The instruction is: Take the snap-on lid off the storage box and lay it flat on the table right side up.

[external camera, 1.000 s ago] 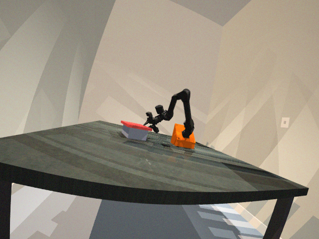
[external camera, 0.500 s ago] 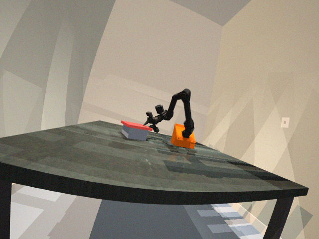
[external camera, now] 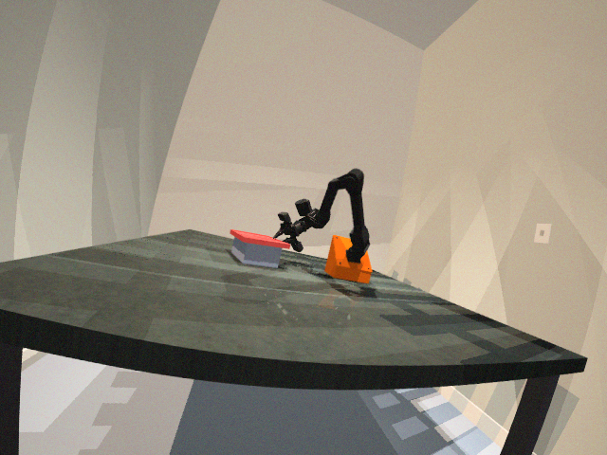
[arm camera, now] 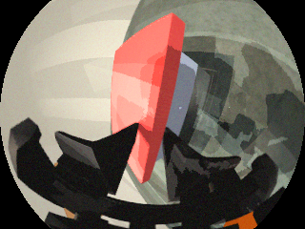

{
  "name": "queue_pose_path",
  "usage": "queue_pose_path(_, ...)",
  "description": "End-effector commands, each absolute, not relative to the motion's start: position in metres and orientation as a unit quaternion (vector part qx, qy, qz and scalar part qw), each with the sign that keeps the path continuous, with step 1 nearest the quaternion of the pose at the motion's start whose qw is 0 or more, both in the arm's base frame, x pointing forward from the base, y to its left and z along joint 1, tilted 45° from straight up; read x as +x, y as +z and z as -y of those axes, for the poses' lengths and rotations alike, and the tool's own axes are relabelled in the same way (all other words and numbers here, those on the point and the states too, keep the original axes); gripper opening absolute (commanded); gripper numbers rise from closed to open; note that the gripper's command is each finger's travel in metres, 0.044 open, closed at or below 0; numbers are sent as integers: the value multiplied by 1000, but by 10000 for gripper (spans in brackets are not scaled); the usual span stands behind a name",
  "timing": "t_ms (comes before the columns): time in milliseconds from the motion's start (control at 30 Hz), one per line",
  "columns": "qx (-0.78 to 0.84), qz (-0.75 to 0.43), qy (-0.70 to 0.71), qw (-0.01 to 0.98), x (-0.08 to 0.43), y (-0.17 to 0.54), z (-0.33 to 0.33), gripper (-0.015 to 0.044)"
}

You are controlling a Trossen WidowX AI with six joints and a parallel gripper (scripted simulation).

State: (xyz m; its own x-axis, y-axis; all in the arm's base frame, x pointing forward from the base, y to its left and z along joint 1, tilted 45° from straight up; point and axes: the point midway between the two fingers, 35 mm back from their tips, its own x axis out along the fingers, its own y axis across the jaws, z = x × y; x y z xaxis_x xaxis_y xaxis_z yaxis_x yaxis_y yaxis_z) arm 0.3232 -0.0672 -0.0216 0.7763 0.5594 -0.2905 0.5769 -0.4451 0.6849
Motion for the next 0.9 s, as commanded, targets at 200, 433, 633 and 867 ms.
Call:
queue_pose_path(200,850,-332,-9,409,323,-18,71,0)
queue_pose_path(433,850,-332,-9,409,323,-17,72,0)
queue_pose_path(633,850,-332,-9,409,323,-16,73,0)
queue_pose_path(867,850,-332,-9,409,322,-15,74,0)
